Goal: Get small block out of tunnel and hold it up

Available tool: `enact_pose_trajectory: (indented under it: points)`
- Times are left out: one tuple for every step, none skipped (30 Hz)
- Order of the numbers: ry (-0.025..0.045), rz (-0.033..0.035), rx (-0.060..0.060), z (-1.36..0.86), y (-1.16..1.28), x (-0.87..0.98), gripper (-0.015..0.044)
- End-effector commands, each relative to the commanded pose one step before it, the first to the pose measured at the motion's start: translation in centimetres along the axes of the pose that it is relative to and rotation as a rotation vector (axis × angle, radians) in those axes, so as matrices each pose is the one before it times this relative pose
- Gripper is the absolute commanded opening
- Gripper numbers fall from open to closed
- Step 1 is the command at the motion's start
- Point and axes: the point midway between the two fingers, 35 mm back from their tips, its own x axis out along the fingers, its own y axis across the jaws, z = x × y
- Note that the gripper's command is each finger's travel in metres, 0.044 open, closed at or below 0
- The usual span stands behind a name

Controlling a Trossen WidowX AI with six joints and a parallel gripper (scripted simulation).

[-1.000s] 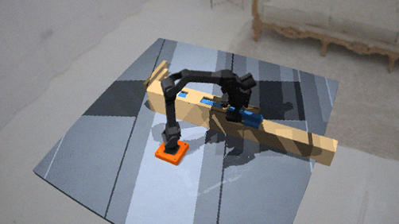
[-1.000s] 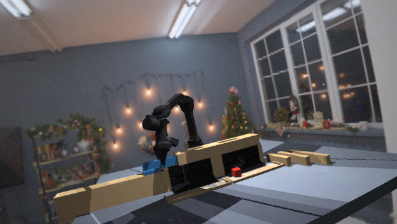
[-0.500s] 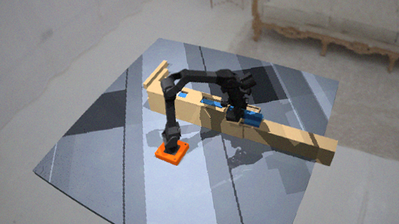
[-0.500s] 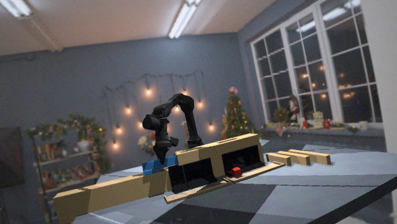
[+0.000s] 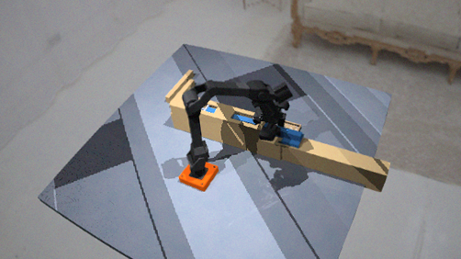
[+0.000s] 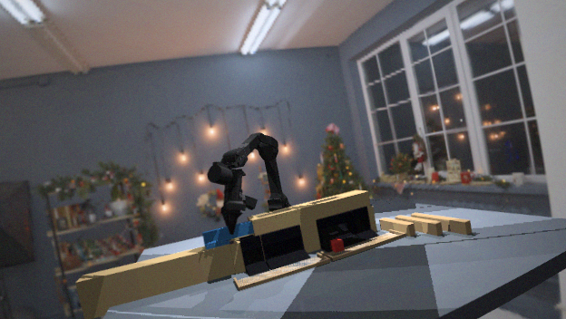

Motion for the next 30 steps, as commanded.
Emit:
enact_pose_trajectory:
  points:
    - [-0.08084,-0.00958,-0.0261,4.002,-0.262,-0.356,0.0]
    - [-0.00063,0.00004,-0.0001,0.323,0.02,-0.019,0.0]
    - [-0.00061,0.00004,-0.0001,0.322,0.024,-0.018,0.0]
    - [-0.0006,0.00003,-0.0001,0.321,0.028,-0.016,0.0]
    - [-0.00059,0.00003,-0.0001,0.32,0.031,-0.015,0.0]
    - [-0.00058,0.00002,-0.0001,0.318,0.035,-0.014,0.0]
    - [-0.00046,0.00001,-0.0001,0.255,0.031,-0.01,0.0]
    - [-0.00027,0.00001,-0.0001,0.154,0.02,-0.006,0.0]
    - [0.08176,0.00412,0.0258,-3.598,0.137,-0.35,0.0026]
    - [0.0,0.0,0.0,0.0,0.0,0.0,0.0052]
    - [0.0,0.0,0.0,0.0,0.0,0.0,0.0079]
    - [0.0,0.0,0.0,0.0,0.0,0.0,0.0105]
    - [0.0,0.0,0.0,0.0,0.0,0.0,0.0131]
    - [0.0,0.0,0.0,0.0,0.0,0.0,0.0158]
    - [-0.00138,0.0,-0.0005,-0.025,-0.017,-0.064,0.0184]
    - [-0.00283,0.0,-0.001,-0.05,-0.034,-0.132,0.021]
    - [-0.00441,-0.00002,-0.0016,-0.077,-0.052,-0.207,0.0236]
    - [-0.0054,-0.00006,-0.002,-0.091,-0.061,-0.256,0.0262]
    - [-0.00651,-0.00012,-0.0023,-0.105,-0.07,-0.311,0.0289]
    - [-0.00771,-0.00021,-0.0027,-0.119,-0.078,-0.373,0.0315]
    - [-0.00874,-0.00033,-0.003,-0.126,-0.082,-0.428,0.0341]
    - [-0.00921,-0.00046,-0.0031,-0.123,-0.079,-0.457,0.0368]
    - [-0.00931,-0.00057,-0.0031,-0.113,-0.072,-0.468,0.0394]
    - [-0.0093,-0.00069,-0.003,-0.102,-0.065,-0.473,0.042]
    - [-0.00751,-0.00064,-0.0024,-0.073,-0.047,-0.386,0.044]
    - [-0.00454,-0.00042,-0.0014,-0.04,-0.026,-0.235,0.044]
    - [0.02341,0.00437,0.0095,0.165,0.175,1.243,0.044]
    - [-0.00409,-0.00055,-0.0019,-0.431,-0.065,0.027,0.044]
    - [-0.00673,-0.00117,-0.0031,-0.724,-0.089,0.05,0.044]
    - [-0.00662,-0.0015,-0.0031,-0.731,-0.065,0.056,0.044]
